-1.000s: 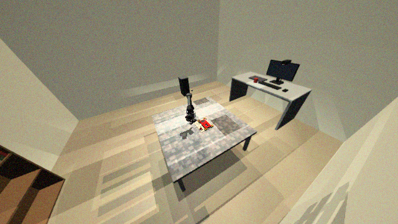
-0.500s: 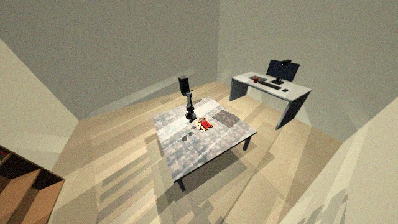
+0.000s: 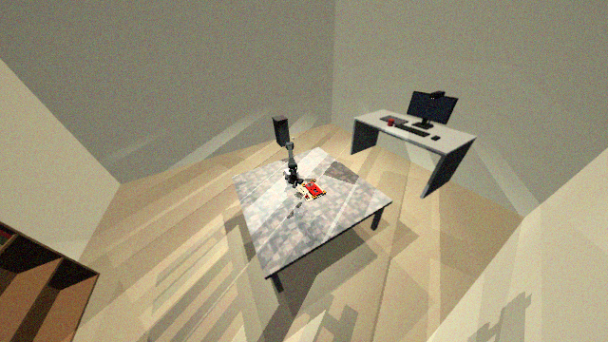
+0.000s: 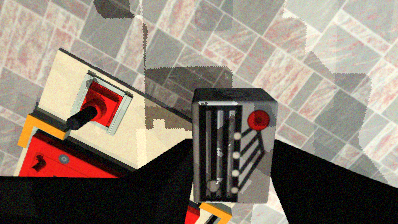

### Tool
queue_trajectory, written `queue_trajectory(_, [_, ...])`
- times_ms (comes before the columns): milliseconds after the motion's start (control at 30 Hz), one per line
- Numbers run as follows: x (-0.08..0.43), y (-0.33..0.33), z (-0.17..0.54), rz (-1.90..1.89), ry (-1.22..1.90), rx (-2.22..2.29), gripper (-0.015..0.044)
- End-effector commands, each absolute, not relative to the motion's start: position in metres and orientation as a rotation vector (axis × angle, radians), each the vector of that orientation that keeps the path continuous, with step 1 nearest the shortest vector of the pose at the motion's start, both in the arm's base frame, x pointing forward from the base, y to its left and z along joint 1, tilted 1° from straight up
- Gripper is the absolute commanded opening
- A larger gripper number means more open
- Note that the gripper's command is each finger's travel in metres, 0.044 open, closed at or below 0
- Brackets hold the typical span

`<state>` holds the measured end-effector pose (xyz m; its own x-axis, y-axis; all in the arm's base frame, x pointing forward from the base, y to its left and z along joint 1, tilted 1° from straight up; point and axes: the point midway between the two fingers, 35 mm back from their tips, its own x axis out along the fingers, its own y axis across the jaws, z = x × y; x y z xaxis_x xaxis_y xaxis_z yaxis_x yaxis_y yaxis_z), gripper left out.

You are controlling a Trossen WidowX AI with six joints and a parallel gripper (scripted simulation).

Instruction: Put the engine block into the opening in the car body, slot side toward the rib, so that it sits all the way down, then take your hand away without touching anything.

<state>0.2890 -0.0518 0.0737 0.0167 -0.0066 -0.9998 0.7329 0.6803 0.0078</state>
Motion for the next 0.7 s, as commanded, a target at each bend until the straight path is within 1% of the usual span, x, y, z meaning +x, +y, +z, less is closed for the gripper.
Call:
queue_trajectory(0, [0.295,-0.044,0.072,-0.599,1.463,0.595,0.0])
queue_trajectory(667, [0.314,0.004,0.056,-0.399,1.521,0.387,0.0])
